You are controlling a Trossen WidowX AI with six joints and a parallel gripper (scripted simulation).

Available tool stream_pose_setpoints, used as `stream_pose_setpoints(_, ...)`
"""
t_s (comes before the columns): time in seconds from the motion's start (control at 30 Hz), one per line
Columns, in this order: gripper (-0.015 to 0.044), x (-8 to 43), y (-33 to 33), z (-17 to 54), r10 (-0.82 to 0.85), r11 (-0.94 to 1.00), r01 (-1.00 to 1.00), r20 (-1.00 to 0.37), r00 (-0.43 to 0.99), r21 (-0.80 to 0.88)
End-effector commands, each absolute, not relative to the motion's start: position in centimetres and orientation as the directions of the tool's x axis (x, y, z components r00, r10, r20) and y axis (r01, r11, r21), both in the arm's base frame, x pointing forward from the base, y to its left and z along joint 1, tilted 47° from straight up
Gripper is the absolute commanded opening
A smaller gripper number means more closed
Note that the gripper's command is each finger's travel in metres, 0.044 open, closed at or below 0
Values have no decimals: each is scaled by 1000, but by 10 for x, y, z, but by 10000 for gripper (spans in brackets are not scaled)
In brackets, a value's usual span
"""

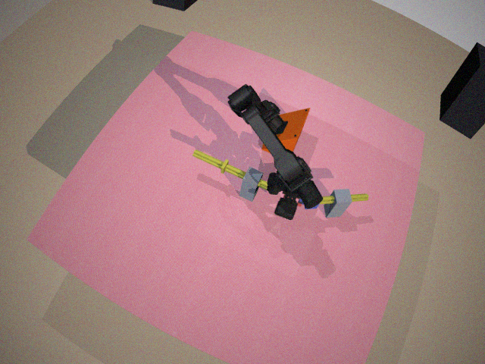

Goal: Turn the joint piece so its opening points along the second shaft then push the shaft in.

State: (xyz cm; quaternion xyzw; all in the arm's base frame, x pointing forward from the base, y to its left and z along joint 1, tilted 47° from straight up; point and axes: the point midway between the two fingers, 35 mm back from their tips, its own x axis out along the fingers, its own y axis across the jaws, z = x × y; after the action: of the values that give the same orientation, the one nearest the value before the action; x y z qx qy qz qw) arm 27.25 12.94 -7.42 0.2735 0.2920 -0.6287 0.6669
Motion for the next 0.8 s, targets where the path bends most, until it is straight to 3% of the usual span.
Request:
stream_pose_setpoints(0.0, 0, 271, 129, -75, -670, 23, 999, -741, 42, 36)
stream_pose_setpoints(0.63, 0, 271, 129, -74, -671, 26, 999, -740, 43, 35)
stream_pose_setpoints(0.77, 105, 271, 129, -74, -671, 26, 999, -740, 43, 35)
